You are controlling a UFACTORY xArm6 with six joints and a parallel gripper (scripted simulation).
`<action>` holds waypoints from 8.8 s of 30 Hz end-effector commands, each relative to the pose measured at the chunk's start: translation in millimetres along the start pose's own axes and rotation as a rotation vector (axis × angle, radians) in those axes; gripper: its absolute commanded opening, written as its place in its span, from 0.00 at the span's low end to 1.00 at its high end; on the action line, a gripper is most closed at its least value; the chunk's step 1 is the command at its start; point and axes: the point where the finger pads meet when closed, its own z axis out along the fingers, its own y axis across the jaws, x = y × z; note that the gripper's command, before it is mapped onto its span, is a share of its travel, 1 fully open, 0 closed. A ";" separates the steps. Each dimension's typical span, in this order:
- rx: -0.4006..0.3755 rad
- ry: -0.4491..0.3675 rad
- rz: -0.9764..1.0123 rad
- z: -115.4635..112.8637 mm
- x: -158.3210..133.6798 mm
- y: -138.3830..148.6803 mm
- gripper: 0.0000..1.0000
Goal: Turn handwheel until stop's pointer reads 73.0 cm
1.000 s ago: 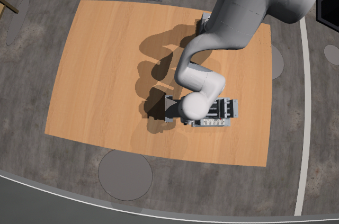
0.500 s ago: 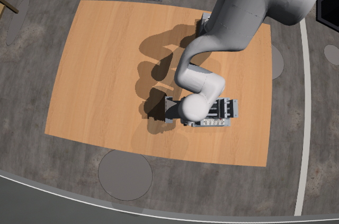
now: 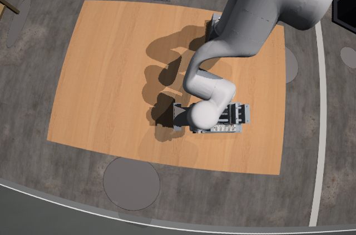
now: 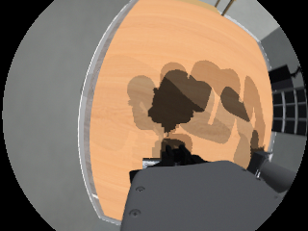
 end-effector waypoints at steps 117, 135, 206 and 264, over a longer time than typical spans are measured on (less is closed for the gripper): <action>0.000 0.000 0.000 -6.1 0.3 7.7 0.06; 0.000 0.000 0.000 21.9 0.3 -7.1 0.06; 0.000 0.000 0.000 -0.5 0.3 40.3 0.06; 0.000 0.000 0.000 -7.9 0.3 12.2 0.06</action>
